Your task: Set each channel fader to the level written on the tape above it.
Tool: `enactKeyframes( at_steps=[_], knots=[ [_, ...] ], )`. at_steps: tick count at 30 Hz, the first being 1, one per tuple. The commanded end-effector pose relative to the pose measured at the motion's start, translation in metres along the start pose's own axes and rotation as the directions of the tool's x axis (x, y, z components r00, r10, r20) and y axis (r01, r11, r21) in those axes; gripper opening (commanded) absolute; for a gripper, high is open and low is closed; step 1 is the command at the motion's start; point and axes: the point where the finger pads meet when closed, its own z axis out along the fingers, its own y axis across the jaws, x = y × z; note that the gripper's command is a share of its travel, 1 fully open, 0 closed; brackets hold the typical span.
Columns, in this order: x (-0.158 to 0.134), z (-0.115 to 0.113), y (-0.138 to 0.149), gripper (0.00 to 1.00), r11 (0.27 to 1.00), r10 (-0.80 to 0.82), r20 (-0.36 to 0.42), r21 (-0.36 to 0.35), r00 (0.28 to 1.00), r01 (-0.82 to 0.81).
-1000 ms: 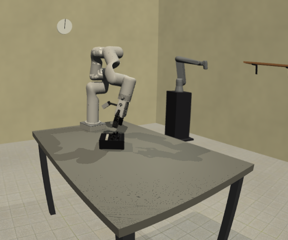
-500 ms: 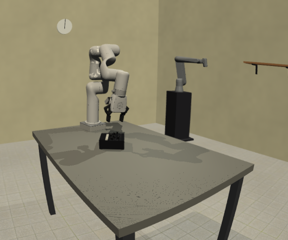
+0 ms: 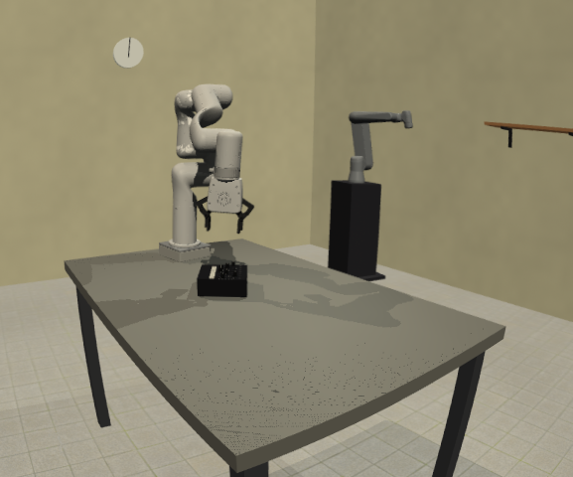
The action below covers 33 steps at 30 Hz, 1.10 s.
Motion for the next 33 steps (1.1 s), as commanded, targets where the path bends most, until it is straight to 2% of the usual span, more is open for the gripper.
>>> enactKeyframes(
  at_steps=[1,5,10,12,13,15,23,27,29,33],
  knots=[
    [0.0,-0.006,-0.002,1.0,0.961,0.274,0.01,-0.028,0.962,-0.274],
    [0.0,-0.007,-0.003,1.0,0.891,0.452,0.001,-0.052,0.892,-0.451],
    [0.0,-0.007,-0.003,1.0,0.761,0.646,-0.01,-0.074,0.763,-0.645],
    [0.0,-0.007,-0.003,1.0,0.761,0.646,-0.01,-0.074,0.763,-0.645],
    [0.0,-0.007,-0.003,1.0,0.665,0.744,-0.011,-0.083,0.668,-0.742],
    [0.0,-0.007,-0.003,1.0,0.609,0.791,-0.007,-0.087,0.611,-0.789],
    [0.0,-0.007,-0.002,1.0,0.627,0.777,-0.003,-0.085,0.63,-0.774],
    [0.0,-0.004,0.001,1.0,0.705,0.708,0.012,-0.075,0.706,-0.706],
    [0.0,-0.004,0.001,1.0,0.705,0.708,0.012,-0.075,0.706,-0.706],
    [0.0,0.0,0.008,1.0,0.835,0.55,0.035,-0.049,0.835,-0.548]
  ],
)
